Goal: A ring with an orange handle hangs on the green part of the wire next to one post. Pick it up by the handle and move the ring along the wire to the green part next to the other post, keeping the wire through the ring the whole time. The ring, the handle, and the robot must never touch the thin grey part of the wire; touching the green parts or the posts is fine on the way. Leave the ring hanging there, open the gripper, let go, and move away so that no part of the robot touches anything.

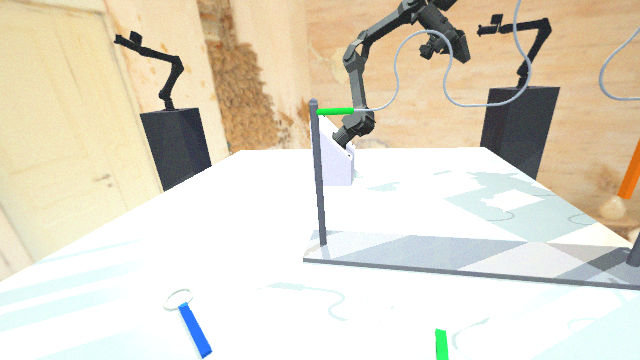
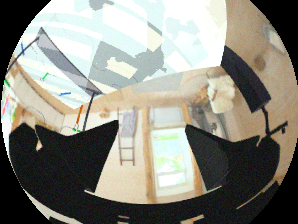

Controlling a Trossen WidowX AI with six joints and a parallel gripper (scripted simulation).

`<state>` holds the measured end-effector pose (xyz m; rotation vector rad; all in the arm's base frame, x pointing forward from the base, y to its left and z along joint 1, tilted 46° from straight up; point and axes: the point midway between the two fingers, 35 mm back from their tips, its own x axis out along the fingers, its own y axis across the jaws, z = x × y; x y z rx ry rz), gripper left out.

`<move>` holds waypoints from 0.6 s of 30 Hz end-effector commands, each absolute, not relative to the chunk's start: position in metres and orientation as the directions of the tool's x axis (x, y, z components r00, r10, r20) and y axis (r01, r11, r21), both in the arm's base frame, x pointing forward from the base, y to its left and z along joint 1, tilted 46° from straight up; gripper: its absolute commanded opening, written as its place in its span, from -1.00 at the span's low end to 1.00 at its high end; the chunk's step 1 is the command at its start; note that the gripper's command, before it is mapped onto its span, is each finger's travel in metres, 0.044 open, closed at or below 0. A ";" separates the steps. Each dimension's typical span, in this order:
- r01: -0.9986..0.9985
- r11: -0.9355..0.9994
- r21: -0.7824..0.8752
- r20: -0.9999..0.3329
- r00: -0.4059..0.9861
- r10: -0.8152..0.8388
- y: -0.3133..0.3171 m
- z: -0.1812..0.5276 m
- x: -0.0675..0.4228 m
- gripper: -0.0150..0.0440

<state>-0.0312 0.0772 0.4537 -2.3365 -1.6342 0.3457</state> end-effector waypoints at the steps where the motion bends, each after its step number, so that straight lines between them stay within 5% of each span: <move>1: 0.874 -0.330 -0.356 -0.041 0.338 0.940 0.078 0.454 -0.030 0.78; 9: 0.628 -0.388 -0.674 -0.068 0.471 0.880 0.104 0.474 0.037 0.06; 18: 0.169 -0.268 -0.948 -0.101 0.641 0.760 0.145 0.487 0.129 0.05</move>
